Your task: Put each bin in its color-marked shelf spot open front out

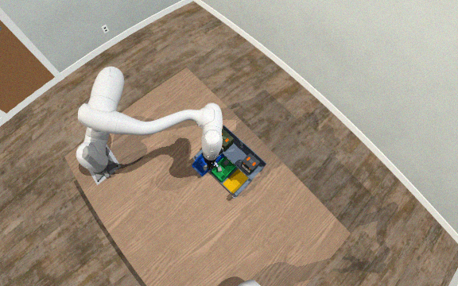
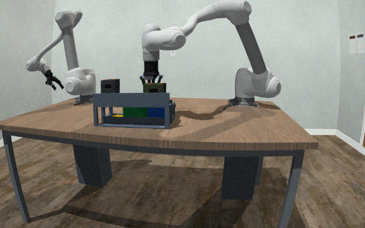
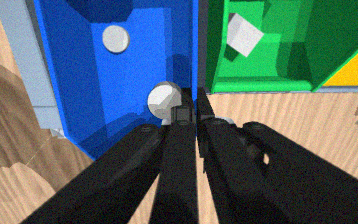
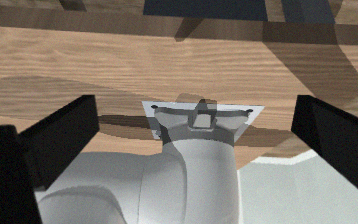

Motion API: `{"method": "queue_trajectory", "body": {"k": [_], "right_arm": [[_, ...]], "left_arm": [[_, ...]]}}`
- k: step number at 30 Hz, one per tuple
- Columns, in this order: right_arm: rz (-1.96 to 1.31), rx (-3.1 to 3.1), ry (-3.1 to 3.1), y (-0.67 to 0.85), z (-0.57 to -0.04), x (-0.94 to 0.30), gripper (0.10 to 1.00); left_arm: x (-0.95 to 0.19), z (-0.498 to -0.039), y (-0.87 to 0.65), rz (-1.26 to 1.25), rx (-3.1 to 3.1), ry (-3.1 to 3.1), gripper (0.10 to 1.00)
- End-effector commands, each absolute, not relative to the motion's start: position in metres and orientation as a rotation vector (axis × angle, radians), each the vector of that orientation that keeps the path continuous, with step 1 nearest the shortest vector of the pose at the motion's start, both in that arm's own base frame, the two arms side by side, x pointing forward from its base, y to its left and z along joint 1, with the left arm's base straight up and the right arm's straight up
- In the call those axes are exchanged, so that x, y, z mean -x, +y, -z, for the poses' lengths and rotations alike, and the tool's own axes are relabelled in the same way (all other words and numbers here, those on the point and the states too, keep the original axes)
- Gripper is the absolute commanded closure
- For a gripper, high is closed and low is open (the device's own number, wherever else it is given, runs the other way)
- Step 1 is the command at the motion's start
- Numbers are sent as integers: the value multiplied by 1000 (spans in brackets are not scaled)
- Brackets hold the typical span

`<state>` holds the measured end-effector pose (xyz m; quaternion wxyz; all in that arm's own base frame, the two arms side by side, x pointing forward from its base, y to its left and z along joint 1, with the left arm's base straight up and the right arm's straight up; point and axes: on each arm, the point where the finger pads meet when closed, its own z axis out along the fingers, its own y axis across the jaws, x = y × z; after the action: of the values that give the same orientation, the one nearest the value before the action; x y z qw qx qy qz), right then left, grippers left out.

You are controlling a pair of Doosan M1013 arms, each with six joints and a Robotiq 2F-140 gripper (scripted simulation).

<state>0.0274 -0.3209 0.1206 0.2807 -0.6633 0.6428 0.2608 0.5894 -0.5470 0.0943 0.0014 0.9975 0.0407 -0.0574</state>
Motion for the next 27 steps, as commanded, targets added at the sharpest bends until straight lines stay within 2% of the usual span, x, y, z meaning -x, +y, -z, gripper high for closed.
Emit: {"method": "queue_trajectory", "body": {"k": [1, 27], "right_arm": [[-698, 1778, 1723, -321, -121, -28, 98], [-698, 1778, 1723, -321, -121, -28, 98]], "left_arm": [[-590, -96, -547, 178, -3130, 127, 999], [-589, -93, -547, 139, -3133, 128, 999]]}}
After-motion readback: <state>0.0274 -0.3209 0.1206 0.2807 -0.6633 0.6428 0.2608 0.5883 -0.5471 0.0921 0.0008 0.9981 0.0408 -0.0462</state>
